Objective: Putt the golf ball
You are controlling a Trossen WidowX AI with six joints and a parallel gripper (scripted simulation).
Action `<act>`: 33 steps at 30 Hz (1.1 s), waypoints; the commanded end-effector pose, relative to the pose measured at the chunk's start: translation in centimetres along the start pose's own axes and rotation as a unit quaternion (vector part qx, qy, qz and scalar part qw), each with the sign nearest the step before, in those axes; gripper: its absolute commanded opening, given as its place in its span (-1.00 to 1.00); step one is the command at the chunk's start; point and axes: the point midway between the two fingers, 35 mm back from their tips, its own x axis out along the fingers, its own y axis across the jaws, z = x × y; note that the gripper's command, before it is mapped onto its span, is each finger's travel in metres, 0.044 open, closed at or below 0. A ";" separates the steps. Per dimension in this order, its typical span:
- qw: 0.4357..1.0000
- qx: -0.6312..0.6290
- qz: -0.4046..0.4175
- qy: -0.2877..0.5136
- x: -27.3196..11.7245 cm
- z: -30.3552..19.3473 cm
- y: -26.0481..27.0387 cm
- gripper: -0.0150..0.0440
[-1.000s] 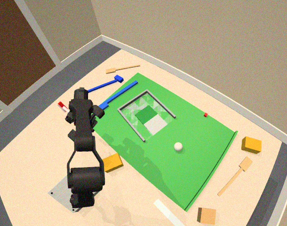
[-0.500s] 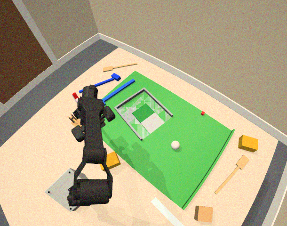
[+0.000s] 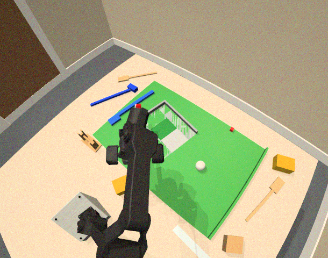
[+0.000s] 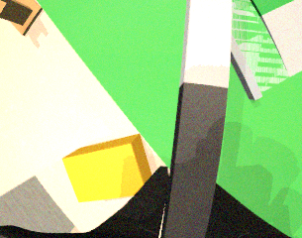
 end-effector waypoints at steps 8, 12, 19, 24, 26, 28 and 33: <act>0.968 0.246 -0.038 0.012 -2.4 -7.6 -6.8 -0.49; 0.943 0.327 -0.053 0.020 -3.0 -10.8 -8.5 -0.49; 0.885 0.457 -0.081 0.034 -4.1 -16.5 -10.5 -0.49; 0.878 0.469 -0.084 0.035 -4.2 -17.0 -10.6 -0.49; 0.878 0.469 -0.084 0.035 -4.2 -17.0 -10.6 -0.49; 0.878 0.469 -0.084 0.035 -4.2 -17.0 -10.6 -0.49; 0.878 0.469 -0.084 0.035 -3.8 -17.1 -10.7 -0.49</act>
